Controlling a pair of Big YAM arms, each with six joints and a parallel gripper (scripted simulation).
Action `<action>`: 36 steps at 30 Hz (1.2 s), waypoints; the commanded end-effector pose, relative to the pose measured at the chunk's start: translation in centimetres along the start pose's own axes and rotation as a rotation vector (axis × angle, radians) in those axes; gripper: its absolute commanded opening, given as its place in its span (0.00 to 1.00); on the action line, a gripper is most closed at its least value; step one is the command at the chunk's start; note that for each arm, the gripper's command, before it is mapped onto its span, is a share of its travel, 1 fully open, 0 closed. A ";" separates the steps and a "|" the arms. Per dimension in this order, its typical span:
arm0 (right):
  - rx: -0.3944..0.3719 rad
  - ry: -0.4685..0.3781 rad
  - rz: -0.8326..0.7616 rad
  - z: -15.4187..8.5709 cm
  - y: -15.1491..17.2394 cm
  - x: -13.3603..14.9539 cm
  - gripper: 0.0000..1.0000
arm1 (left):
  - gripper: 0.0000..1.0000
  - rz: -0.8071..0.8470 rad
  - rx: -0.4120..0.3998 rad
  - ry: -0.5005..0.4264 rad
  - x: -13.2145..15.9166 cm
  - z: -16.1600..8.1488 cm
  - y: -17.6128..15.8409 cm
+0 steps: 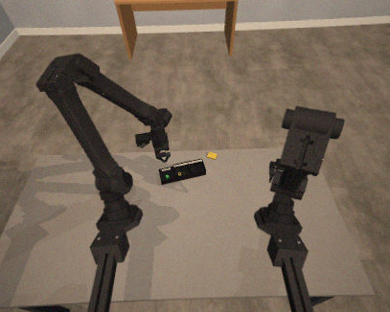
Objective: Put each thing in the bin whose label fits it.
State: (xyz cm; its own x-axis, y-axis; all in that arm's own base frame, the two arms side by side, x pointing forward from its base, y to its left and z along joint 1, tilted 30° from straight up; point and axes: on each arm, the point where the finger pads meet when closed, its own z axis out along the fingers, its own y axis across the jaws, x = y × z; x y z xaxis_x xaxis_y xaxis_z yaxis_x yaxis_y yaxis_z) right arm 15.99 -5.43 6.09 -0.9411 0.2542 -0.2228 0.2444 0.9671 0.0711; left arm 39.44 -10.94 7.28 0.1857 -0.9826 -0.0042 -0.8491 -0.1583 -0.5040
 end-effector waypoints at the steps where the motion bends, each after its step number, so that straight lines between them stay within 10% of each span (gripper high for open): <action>1: 0.004 -0.025 0.013 -0.2 -0.2 -0.4 1.00 | 1.00 -0.086 0.016 -0.024 -0.1 -0.8 -1.0; 36: 0.004 -0.025 0.013 -0.2 -0.2 -0.4 1.00 | 1.00 -0.087 0.020 -0.022 0.0 -0.9 -1.2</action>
State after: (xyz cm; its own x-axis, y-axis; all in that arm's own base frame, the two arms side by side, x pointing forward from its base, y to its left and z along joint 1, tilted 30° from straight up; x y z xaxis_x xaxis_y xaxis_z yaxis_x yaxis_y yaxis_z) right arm 15.99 -5.43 6.09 -0.9411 0.2542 -0.2228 0.2444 0.9671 0.0711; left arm 39.45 -10.93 7.30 0.1860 -0.9825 -0.0039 -0.8488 -0.1586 -0.5044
